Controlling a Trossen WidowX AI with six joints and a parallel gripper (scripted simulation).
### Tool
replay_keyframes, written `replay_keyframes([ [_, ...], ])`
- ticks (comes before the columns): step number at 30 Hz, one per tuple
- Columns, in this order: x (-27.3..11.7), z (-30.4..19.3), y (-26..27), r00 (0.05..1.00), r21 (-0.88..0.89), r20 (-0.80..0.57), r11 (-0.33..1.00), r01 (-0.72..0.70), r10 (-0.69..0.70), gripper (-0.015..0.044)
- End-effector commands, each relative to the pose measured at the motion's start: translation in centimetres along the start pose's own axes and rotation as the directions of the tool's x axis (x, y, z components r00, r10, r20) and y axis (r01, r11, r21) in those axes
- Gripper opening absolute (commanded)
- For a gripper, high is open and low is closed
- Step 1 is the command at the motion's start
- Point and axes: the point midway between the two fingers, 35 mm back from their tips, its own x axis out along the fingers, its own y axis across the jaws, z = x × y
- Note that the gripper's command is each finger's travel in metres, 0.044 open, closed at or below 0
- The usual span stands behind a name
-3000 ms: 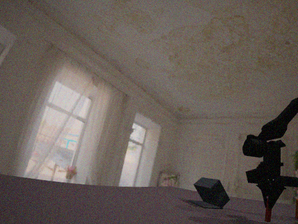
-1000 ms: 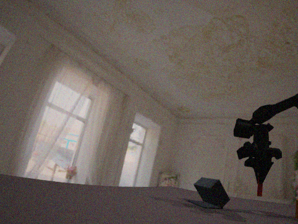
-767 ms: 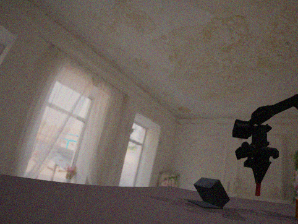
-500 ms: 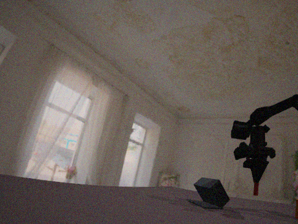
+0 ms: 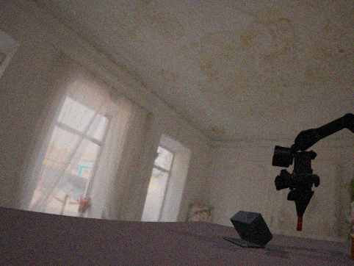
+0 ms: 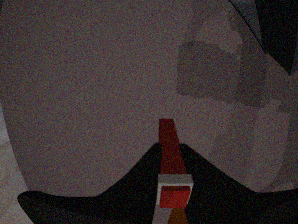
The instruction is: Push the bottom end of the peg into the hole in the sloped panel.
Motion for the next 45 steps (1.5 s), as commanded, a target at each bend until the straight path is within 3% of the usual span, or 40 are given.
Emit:
replay_keyframes([
  [1,-0.1,0.4,-0.4,1.0,0.031,0.007,0.999,-0.017,0.017,0.0],
  [45,-1.6,2.8,-5.1,0.985,0.253,0.106,0.954,-0.16,0.137,0.0],
])
